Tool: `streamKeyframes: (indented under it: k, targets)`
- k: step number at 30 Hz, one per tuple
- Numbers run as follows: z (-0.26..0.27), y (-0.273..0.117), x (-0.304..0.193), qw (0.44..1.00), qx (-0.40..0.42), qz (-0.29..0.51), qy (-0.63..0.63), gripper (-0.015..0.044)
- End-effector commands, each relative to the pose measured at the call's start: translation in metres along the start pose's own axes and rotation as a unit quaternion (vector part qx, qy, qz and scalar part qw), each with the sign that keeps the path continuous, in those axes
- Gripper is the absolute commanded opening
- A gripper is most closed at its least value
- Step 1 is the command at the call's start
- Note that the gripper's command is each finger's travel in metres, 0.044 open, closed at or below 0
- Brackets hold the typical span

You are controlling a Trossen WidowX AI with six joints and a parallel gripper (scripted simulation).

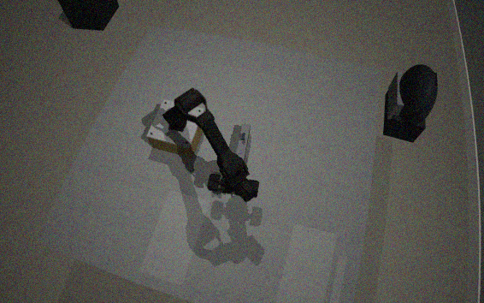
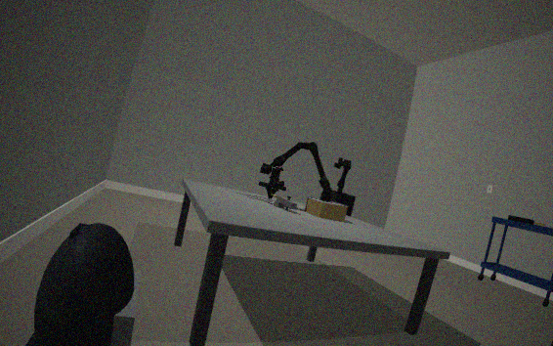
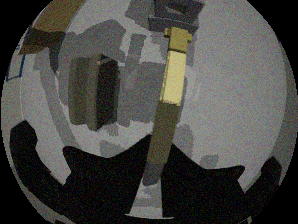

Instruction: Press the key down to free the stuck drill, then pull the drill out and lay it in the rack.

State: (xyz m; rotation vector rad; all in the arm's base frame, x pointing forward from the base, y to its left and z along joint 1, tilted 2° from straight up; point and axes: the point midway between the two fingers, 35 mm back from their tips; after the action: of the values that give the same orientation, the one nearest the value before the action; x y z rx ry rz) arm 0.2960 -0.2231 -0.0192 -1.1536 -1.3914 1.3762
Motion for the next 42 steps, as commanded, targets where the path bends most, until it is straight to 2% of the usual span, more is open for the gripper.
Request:
streamKeyframes:
  k: [1,42]
  targets:
    - [0.0,-0.003,0.0,1.0,-0.001,0.001,-0.002,0.0]
    - [0.002,-0.019,0.003,1.0,-0.001,0.001,-0.002,0.0]
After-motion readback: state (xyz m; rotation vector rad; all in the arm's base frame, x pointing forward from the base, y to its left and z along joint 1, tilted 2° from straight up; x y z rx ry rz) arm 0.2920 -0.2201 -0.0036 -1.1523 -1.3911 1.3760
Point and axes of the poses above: the point midway between the two fingers, 35 mm back from their tips, its own y axis out along the fingers, its own z axis across the jaws, x = y × z, and after that the axes turned 10 degrees about -y, right-handed
